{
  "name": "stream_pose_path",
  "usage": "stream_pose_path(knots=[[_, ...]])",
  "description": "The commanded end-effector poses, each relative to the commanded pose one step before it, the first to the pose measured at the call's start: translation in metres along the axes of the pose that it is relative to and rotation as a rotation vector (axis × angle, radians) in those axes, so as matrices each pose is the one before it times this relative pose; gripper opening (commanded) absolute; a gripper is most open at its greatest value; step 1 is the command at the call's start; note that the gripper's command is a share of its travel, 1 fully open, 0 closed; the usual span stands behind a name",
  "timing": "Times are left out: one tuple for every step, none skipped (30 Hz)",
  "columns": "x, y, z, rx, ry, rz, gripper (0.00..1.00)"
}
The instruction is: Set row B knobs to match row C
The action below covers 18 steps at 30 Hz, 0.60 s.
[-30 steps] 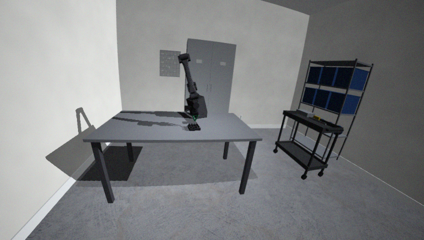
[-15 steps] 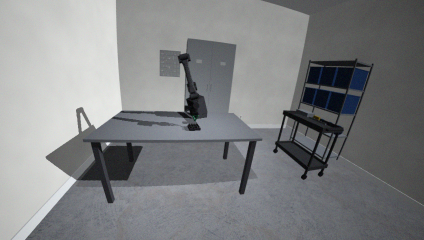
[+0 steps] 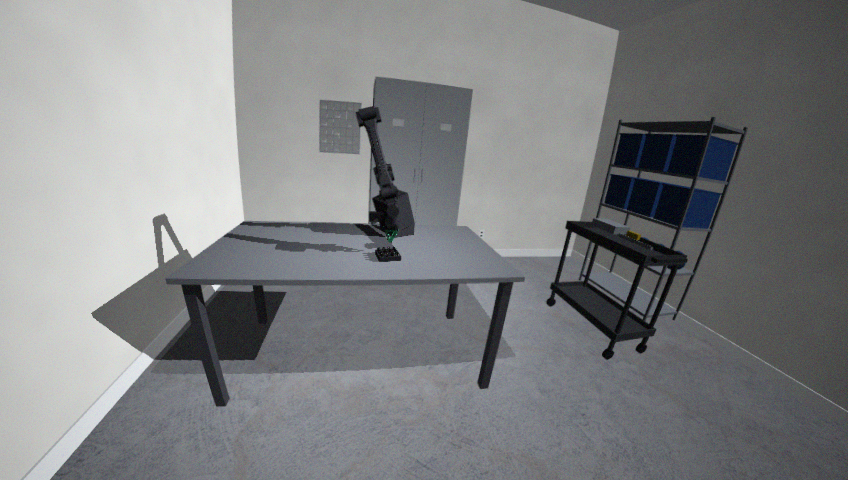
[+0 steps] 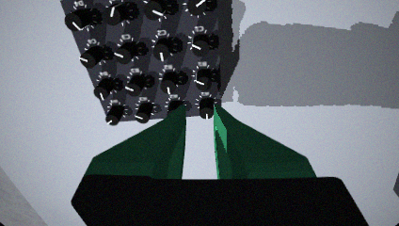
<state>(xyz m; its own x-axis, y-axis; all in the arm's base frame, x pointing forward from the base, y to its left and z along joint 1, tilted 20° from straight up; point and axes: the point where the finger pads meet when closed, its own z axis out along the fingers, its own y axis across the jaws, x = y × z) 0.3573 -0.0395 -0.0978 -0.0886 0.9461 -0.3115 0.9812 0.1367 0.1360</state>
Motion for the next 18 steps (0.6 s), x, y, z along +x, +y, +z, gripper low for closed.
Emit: stream_pose_path(knots=[[0.00329,0.01402,-0.00247,-0.00789,-0.00166,-0.153,0.19],[0.00045,0.00039,0.00019,0.00081,0.00042,-0.02408,0.19],[0.00055,0.00043,0.00013,0.00056,0.00055,-0.02257,0.19],[0.00026,0.00059,-0.00006,0.00001,0.00014,-0.02282,0.19],[-0.00003,0.00061,-0.00014,-0.00022,-0.00006,-0.02167,0.19],[-0.00018,0.00056,-0.0001,-0.00008,-0.00009,-0.02212,0.19],[-0.00046,0.00042,-0.00002,0.0002,-0.00013,-0.02153,0.19],[-0.00047,0.00042,-0.00002,0.0002,-0.00013,-0.02207,0.19],[-0.00027,0.00052,-0.00009,-0.00002,-0.00009,-0.02208,0.19],[0.00003,0.00068,-0.00019,-0.00035,-0.00006,-0.02201,0.19],[0.00018,0.00078,-0.00024,-0.00054,-0.00005,-0.02226,0.19],[-0.00005,0.00064,-0.00017,-0.00029,-0.00007,-0.02173,0.19],[-0.00021,0.00054,-0.00012,-0.00012,-0.00007,-0.02155,0.19],[-0.00023,0.00055,-0.00012,-0.00013,-0.00007,-0.02232,0.19],[0.0,0.0,0.0,0.0,0.0,0.0,0.19],[0.0,0.0,0.0,0.0,0.0,0.0,0.19],[-0.0016,0.00069,0.00003,0.00084,-0.00016,-0.05637,0.19],[-0.00022,0.0005,-0.00012,-0.00016,-0.00003,-0.02014,0.19]])
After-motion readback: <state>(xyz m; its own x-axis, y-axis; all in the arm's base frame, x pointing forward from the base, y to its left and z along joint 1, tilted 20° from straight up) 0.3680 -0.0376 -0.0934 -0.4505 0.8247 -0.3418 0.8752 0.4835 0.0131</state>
